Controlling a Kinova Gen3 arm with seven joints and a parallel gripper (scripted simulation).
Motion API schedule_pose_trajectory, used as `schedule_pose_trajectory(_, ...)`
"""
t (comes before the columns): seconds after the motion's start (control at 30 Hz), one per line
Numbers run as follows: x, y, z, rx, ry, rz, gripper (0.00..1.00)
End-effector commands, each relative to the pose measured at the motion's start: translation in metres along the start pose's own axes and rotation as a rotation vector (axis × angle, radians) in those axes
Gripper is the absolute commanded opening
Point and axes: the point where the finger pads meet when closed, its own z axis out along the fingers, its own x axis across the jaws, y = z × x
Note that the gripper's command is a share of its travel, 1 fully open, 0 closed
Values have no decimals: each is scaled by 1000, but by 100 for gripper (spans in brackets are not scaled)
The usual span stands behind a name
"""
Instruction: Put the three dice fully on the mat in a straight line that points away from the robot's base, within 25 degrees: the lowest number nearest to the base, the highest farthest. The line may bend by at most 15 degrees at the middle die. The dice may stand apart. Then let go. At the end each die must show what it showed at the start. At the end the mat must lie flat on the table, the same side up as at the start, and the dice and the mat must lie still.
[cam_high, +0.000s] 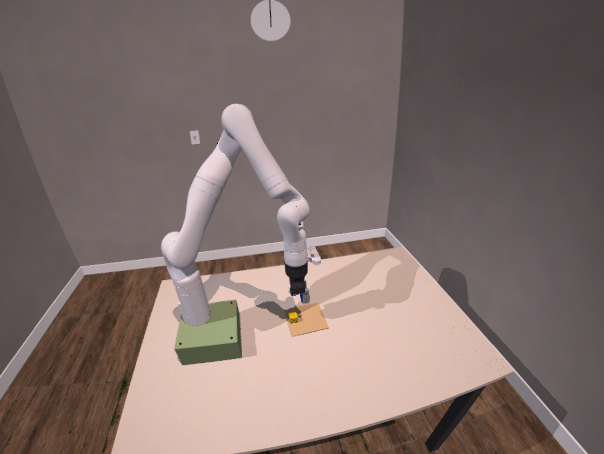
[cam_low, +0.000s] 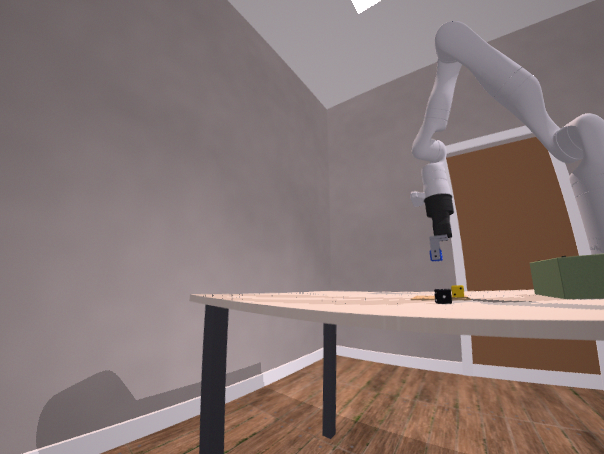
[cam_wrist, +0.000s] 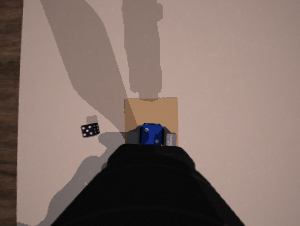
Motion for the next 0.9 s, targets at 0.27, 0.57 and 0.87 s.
schedule_pose_trajectory(0.27,-1,-1,5,2,-1,-1,57)
schedule_pose_trajectory(0.57,-1,-1,29,2,-1,-1,57)
schedule_pose_trajectory(0.87,-1,-1,73,2,-1,-1,57)
